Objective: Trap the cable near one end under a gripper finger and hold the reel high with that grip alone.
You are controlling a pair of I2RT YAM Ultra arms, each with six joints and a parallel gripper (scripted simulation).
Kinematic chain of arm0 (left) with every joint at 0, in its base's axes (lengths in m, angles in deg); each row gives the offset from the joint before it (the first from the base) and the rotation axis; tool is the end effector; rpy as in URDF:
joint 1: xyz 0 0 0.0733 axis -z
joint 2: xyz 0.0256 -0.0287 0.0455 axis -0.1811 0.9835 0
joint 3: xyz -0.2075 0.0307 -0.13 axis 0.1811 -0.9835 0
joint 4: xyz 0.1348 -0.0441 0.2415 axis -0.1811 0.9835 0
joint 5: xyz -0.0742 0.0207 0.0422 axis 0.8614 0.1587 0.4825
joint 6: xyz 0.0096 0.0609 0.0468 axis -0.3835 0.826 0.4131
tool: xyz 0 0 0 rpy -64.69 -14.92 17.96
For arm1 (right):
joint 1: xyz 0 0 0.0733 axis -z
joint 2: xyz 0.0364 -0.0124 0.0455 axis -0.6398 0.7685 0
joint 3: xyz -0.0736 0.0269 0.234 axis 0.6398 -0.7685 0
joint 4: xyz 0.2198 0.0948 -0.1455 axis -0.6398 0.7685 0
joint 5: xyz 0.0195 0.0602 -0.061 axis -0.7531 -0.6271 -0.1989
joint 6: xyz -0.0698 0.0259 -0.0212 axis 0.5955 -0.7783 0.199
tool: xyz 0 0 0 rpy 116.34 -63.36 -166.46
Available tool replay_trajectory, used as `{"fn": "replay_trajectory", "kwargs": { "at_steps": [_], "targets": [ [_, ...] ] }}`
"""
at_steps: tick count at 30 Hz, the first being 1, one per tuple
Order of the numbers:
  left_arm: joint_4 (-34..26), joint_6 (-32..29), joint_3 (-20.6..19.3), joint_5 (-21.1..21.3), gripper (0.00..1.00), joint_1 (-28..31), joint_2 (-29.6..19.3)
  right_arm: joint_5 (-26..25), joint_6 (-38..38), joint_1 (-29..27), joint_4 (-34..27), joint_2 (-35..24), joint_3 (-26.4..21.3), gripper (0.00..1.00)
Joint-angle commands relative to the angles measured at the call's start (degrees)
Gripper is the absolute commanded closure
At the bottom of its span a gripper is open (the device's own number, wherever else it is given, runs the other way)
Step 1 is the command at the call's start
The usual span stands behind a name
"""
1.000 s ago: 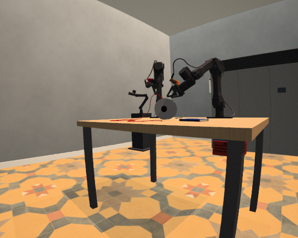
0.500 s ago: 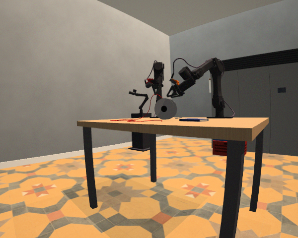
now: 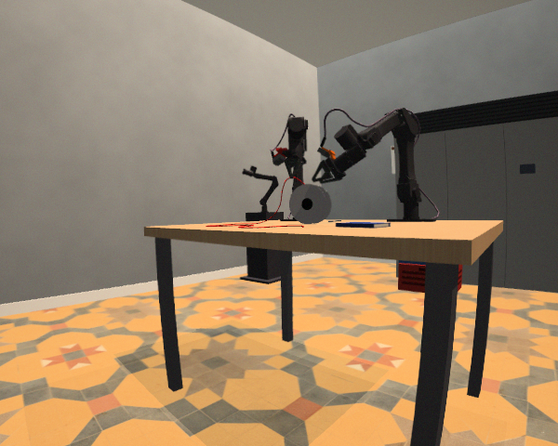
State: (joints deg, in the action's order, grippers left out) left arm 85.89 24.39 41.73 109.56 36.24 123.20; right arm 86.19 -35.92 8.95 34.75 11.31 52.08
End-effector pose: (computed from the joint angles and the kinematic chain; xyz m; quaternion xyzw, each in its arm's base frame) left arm 0.2970 -0.1968 0.1826 0.5847 0.6405 -0.3353 0.3680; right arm 0.2934 0.1656 0.2662 0.6586 0.7339 0.1235 0.1115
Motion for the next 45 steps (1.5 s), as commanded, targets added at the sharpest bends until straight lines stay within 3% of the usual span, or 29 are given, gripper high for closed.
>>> {"fn": "replay_trajectory", "kwargs": {
  "at_steps": [1, 21, 27, 31, 35, 45],
  "targets": [
    [0.9, 0.41, -1.82, 0.88, 0.25, -0.86, -0.79, 0.81, -0.04, -0.62, 0.16, -1.82, -0.3, 1.0],
    [0.97, -0.13, -0.18, 0.82, 0.25, 0.47, -0.84, 0.8, 0.27, -0.21, 0.39, -0.78, 0.8, 1.0],
    [0.98, -0.44, 0.19, 0.79, 0.25, 0.74, -0.84, 0.79, 0.39, -0.04, -0.99, -0.83, -1.32, 1.0],
    [0.98, -0.24, 0.57, 0.8, 0.25, -0.31, -0.64, 0.8, 0.42, 0.01, -0.05, -0.97, 0.37, 1.0],
    [1.06, 0.19, 1.32, 0.84, 0.25, -0.69, -0.24, 0.79, 0.49, 0.11, -1.42, -1.26, -2.02, 1.0],
    [1.16, 0.44, 2.06, 0.88, 0.25, -0.79, 0.25, 0.79, 0.53, 0.31, -1.04, -1.84, -1.73, 1.0]
  ]
}}
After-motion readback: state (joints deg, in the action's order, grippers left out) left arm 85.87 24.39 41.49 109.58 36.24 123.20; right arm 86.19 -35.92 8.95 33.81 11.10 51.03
